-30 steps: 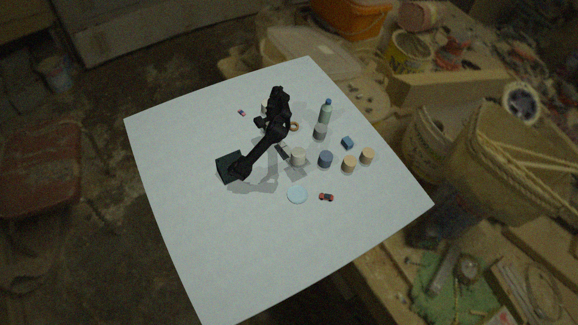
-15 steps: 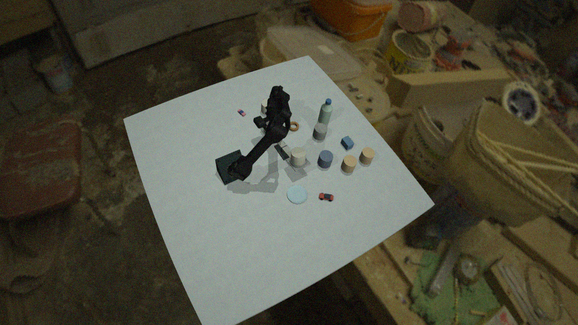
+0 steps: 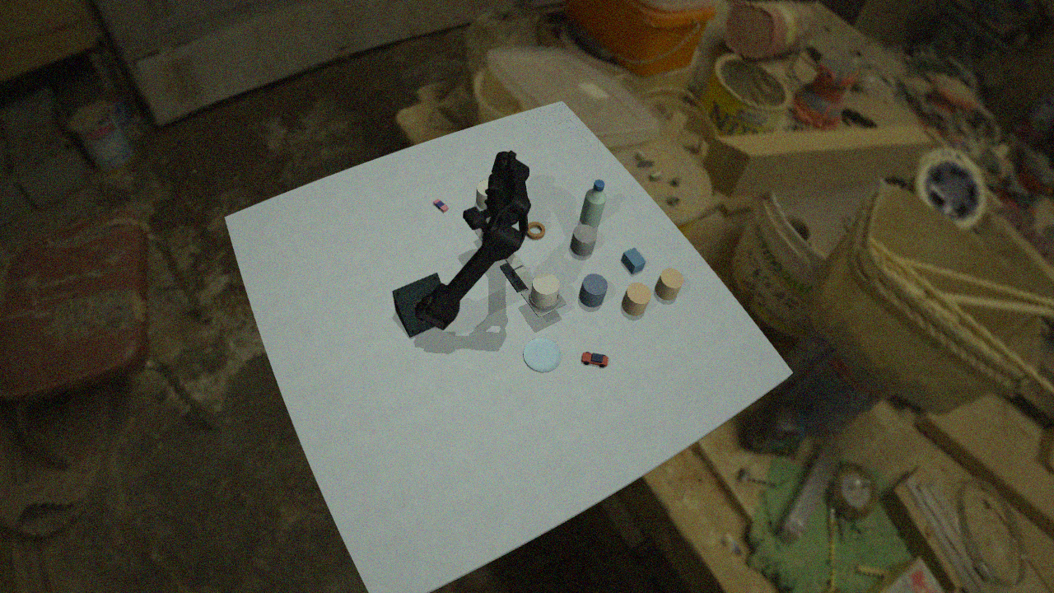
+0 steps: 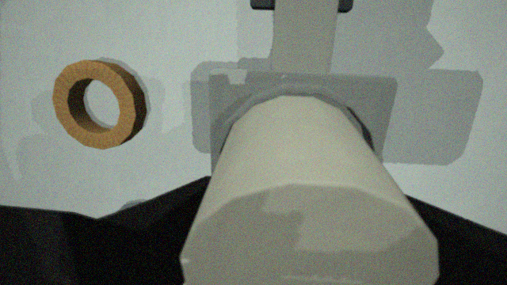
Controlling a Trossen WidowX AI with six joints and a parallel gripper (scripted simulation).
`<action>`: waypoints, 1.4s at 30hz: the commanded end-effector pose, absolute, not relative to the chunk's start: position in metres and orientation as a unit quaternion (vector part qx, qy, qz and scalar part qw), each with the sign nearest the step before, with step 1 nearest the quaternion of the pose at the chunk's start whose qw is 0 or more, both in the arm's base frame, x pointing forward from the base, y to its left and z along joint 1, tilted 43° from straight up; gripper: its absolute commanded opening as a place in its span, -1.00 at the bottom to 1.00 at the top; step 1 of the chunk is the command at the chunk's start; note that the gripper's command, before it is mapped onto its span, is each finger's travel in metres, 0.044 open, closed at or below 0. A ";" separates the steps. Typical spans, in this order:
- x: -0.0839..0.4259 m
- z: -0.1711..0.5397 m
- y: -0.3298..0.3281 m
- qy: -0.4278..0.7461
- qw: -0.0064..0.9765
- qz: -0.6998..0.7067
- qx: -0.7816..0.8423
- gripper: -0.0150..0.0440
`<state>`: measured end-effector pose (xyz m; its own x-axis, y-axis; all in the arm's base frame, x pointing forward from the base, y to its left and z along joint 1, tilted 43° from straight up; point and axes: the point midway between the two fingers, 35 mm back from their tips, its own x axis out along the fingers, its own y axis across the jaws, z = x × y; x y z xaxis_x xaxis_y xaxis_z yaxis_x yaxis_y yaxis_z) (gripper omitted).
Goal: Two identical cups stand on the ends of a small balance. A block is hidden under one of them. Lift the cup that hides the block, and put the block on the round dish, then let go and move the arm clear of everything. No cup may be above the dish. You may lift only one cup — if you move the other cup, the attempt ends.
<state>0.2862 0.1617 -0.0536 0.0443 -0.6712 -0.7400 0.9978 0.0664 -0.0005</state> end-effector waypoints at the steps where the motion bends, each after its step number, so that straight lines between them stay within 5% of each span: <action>1: 0.288 -0.050 0.169 0.296 0.669 -0.621 0.282 -0.49; 42: 0.287 -0.011 0.206 0.303 0.674 -0.612 0.282 -0.49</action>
